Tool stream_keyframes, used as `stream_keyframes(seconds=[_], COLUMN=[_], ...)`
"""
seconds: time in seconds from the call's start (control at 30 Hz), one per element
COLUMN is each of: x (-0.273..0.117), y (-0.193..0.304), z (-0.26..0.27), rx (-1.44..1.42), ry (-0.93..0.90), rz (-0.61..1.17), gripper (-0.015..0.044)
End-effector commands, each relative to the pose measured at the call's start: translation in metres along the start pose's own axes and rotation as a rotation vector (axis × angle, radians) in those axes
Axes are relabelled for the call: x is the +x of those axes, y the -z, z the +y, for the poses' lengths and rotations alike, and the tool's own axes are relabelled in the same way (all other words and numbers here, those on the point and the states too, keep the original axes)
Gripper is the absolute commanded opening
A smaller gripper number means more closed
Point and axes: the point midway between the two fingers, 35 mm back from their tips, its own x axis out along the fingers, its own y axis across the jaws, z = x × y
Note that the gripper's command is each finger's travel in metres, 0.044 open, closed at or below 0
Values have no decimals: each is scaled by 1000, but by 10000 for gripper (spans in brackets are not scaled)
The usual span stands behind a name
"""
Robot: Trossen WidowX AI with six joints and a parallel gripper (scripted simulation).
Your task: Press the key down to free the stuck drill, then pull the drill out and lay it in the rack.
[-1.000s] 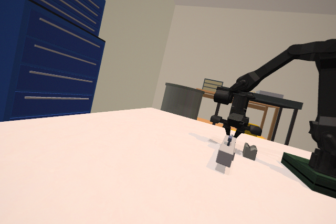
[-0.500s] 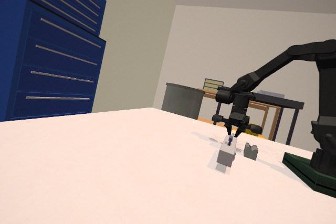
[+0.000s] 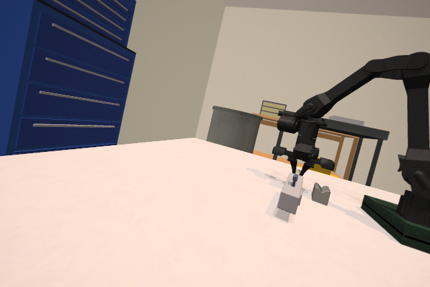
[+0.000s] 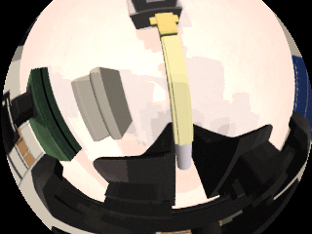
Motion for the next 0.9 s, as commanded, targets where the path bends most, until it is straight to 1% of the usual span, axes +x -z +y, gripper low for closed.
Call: stream_keyframes(seconds=[0.0, 0.87], x=[-2, -15], y=[2, 0], z=[-1, 2], rx=[-3, -3], ry=[3, 3], rz=[0, 0], gripper=[0, 0])
